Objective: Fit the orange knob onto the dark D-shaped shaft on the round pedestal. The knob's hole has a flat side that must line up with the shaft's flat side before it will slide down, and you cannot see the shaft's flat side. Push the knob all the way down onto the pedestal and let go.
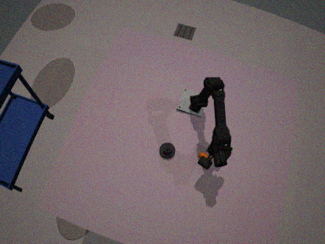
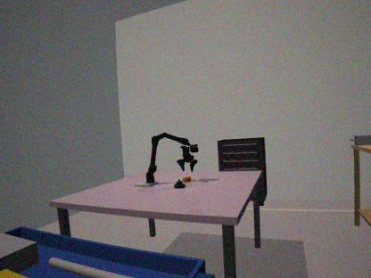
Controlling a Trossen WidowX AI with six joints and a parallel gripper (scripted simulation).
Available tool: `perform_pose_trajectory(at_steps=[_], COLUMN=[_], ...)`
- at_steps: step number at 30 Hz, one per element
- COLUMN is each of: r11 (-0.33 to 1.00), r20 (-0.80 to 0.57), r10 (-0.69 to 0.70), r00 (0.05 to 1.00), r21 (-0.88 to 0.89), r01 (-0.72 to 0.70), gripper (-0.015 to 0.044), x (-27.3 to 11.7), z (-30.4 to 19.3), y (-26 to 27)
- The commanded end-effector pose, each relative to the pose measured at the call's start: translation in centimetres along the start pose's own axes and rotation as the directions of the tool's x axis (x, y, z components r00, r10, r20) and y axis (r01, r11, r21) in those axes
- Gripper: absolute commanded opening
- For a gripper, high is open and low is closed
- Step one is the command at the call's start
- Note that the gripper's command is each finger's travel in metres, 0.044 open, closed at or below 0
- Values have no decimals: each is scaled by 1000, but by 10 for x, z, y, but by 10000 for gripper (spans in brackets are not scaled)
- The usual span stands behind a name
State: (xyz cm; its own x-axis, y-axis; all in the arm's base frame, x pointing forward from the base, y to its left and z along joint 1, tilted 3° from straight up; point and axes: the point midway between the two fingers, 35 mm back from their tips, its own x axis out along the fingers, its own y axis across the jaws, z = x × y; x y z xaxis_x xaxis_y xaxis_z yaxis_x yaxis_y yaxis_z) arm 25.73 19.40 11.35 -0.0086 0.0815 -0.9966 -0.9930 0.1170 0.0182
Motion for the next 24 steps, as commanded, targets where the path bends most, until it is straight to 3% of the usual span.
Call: perform_pose_trajectory(at_steps=[1,24], r11=[996,996], r20=[-27,-27], r10=[5,5], r00=[1000,1000], r21=[85,85], r01=[-3,-3], gripper=[440,440], x=[5,42], z=[-4,-5], y=[-1,-2])
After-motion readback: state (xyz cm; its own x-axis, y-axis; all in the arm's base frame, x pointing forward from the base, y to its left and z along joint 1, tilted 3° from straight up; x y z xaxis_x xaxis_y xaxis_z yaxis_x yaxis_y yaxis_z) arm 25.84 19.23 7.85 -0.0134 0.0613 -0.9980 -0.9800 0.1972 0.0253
